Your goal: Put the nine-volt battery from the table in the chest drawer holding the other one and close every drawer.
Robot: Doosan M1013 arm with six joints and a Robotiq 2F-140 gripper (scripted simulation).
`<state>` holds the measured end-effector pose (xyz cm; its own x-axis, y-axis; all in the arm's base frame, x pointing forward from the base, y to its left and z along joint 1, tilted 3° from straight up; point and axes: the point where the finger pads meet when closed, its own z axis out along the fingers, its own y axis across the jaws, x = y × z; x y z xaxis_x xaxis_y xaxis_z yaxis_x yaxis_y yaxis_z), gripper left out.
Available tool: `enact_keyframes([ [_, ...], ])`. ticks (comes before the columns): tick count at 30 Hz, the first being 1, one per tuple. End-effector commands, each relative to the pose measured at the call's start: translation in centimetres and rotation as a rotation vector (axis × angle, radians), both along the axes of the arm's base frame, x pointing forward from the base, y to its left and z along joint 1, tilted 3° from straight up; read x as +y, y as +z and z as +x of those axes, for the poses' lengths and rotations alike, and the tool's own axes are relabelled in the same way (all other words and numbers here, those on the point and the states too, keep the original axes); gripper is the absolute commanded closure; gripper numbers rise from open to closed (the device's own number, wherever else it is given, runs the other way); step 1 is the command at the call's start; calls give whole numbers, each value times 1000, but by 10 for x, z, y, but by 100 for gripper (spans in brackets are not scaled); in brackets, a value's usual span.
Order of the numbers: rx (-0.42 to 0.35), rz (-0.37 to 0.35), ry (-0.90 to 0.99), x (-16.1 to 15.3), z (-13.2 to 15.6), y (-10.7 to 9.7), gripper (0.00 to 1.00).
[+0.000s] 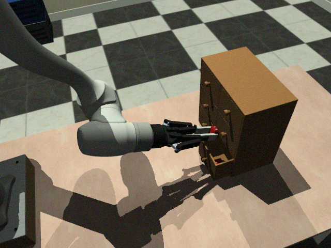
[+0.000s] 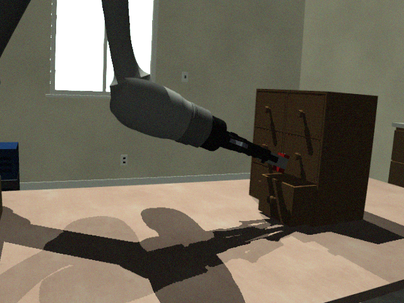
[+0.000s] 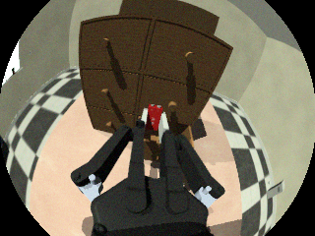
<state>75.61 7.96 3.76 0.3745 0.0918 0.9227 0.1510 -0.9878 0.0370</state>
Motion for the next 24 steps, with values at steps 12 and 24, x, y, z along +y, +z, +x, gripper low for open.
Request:
enact_keyframes([
  [12, 0, 4, -4, -3, 5, 2, 86],
  [24, 0, 4, -4, -4, 5, 2, 86],
])
